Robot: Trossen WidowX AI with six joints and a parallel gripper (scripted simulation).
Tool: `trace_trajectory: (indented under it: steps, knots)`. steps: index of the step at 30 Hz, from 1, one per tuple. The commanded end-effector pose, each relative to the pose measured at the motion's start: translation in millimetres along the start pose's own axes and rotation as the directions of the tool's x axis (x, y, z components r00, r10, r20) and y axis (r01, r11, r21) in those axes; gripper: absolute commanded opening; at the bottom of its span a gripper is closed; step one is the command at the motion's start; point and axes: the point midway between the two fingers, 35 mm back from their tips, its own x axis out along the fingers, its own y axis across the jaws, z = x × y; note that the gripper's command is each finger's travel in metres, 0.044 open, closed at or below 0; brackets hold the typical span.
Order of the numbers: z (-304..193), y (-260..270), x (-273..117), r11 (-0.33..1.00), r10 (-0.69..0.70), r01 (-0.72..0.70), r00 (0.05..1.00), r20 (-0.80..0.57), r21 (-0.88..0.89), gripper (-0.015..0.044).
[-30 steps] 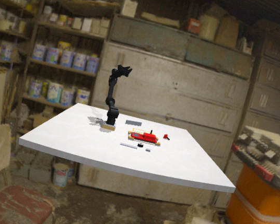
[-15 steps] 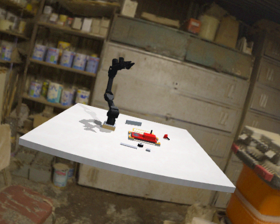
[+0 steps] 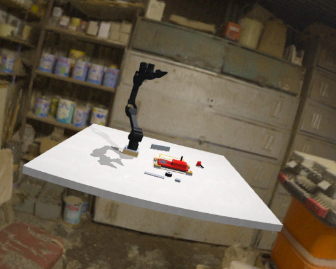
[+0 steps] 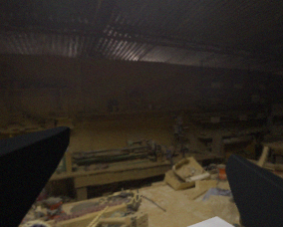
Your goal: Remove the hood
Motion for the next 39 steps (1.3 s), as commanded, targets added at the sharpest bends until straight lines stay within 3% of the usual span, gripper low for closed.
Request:
trace_trajectory:
  steps: [1,17,25,39]
  knots:
    - [0,-24,21,0.998,-0.023,0.026,0.998,-0.054,0.056,0.044]
    - [-55,-128,133,0.993,-0.07,0.105,0.906,-0.418,0.062,0.044]
    - [-116,-164,183,0.994,-0.073,0.11,0.785,-0.615,0.023,0.044]
    - [-220,-186,227,0.997,-0.062,0.003,0.556,-0.829,-0.072,0.044]
